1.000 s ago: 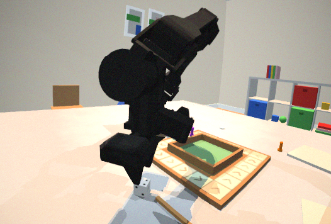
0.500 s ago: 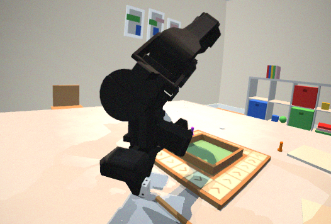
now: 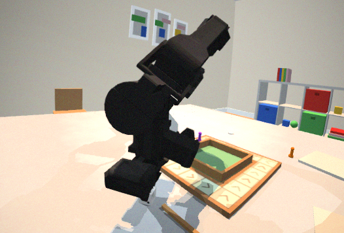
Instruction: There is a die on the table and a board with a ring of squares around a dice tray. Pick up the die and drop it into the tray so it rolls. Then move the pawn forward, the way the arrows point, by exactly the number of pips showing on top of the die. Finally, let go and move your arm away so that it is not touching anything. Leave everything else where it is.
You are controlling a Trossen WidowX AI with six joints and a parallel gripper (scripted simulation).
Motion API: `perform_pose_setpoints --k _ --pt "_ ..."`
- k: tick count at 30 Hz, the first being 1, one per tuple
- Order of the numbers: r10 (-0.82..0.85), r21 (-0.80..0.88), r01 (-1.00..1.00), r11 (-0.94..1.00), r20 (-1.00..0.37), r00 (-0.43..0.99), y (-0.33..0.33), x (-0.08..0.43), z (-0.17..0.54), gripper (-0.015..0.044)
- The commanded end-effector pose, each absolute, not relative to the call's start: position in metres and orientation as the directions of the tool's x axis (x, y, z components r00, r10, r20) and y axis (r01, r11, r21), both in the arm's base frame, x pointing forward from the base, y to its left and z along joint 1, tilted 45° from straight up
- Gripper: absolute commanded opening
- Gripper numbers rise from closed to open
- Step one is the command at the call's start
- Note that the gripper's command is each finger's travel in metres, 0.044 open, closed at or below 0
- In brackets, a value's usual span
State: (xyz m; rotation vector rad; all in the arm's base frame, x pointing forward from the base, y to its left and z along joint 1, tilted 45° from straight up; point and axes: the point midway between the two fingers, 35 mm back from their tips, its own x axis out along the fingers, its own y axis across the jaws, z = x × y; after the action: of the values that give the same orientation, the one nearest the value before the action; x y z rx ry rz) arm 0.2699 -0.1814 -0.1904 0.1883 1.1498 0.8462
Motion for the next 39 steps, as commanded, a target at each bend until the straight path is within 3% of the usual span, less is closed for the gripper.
perform_pose_setpoints --k 1,4,24,39 --pt "0.676 0.541 -0.489 0.684 -0.722 0.147 -0.18 0.27 -0.191 0.0078" --pt "0.676 0.541 -0.489 0.685 -0.722 0.147 -0.184 0.27 -0.188 0.0" --pt "0.673 0.542 -0.483 0.688 -0.725 0.145 -0.263 0.251 -0.101 0.0" --pt "0.668 0.664 -0.083 0.743 -0.73 0.145 -0.232 0.267 -0.071 0.0"
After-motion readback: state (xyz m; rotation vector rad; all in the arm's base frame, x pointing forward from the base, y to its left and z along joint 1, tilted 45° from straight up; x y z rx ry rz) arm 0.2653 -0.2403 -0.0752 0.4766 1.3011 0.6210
